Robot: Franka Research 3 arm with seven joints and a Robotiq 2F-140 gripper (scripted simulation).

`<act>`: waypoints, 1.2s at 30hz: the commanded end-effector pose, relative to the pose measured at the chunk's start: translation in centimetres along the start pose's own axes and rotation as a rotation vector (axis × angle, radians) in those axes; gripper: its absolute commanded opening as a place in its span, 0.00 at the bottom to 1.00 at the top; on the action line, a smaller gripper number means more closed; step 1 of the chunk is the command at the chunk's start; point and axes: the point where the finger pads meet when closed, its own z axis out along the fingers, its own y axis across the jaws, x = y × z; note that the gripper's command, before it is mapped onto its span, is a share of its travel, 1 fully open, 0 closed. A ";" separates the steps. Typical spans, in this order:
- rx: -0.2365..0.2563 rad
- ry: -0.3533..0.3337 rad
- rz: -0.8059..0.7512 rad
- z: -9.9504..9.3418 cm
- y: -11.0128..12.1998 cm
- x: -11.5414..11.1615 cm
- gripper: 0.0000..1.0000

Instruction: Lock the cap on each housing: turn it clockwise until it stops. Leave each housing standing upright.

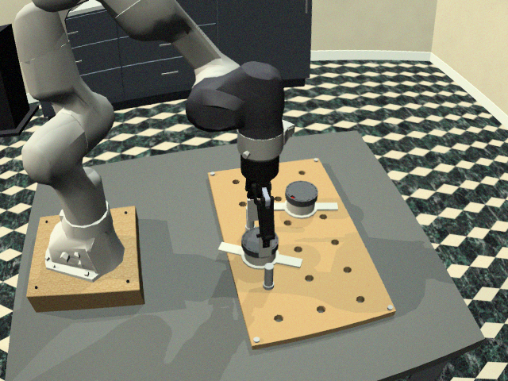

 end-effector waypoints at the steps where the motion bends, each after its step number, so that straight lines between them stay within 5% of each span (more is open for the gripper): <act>1: -0.007 0.008 0.006 0.2 0.2 0.2 0.78; 36: -0.007 0.008 0.006 1.2 0.2 0.2 0.78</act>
